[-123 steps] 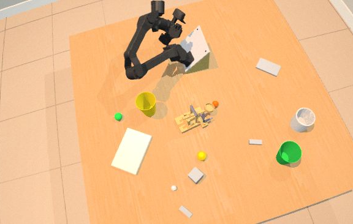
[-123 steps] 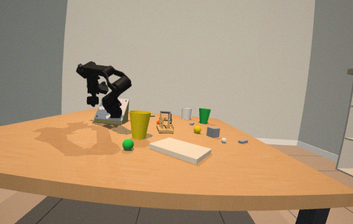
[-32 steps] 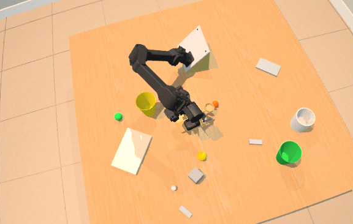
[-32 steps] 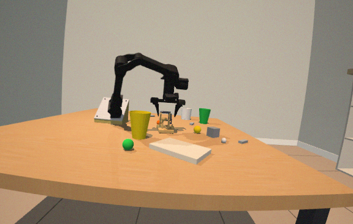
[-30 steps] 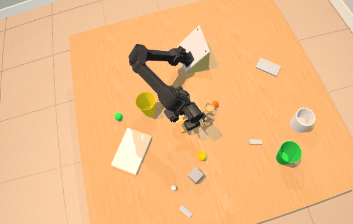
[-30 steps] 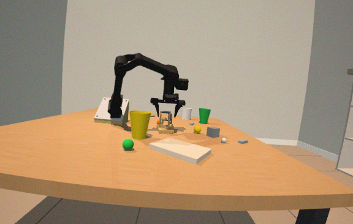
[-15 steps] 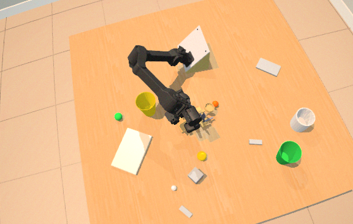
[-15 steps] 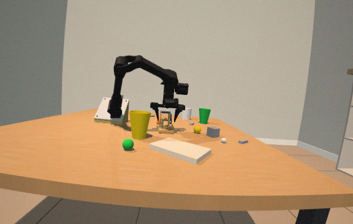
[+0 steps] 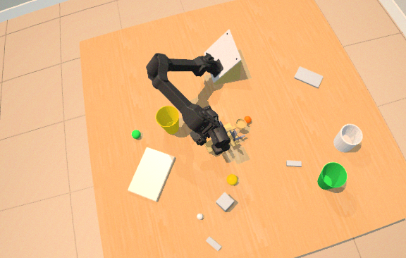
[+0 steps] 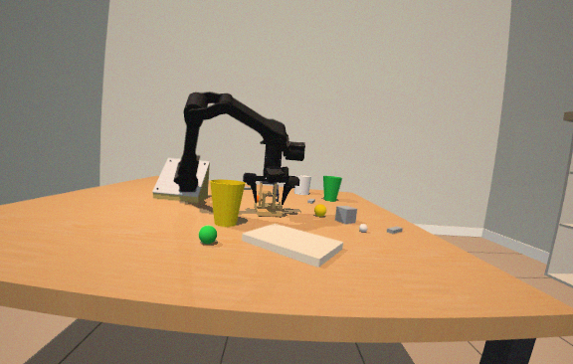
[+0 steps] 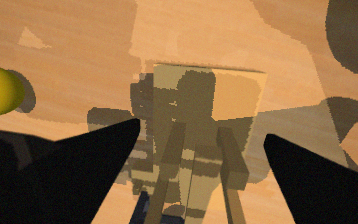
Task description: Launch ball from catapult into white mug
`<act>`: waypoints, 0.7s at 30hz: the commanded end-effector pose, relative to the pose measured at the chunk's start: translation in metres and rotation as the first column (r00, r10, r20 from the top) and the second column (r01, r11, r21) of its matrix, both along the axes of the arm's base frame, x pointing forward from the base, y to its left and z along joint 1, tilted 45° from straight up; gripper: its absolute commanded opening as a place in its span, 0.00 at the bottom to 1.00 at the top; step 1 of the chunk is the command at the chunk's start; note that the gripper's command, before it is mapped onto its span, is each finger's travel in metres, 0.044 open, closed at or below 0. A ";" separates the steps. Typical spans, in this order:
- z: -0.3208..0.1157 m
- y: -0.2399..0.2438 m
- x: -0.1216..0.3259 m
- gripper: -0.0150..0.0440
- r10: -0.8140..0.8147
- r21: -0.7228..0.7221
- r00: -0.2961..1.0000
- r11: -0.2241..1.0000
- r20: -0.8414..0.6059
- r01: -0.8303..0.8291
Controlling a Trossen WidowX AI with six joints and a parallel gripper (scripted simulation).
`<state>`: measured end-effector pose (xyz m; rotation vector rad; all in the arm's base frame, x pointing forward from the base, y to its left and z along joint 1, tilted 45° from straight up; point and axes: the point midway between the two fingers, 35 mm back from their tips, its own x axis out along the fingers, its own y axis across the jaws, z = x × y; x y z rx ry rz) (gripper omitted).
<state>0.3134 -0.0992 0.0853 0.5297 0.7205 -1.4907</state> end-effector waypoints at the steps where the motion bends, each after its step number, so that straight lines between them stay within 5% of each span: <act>1: 0.000 0.000 0.000 0.96 0.000 0.000 1.000 1.000 0.000 0.000; 12: 0.000 0.000 0.000 0.47 0.000 0.000 1.000 1.000 0.000 0.000; 17: 0.000 0.000 0.000 0.41 0.000 0.000 1.000 1.000 0.000 0.000; 21: 0.027 0.028 0.002 0.25 0.001 0.003 1.000 1.000 -0.004 -0.001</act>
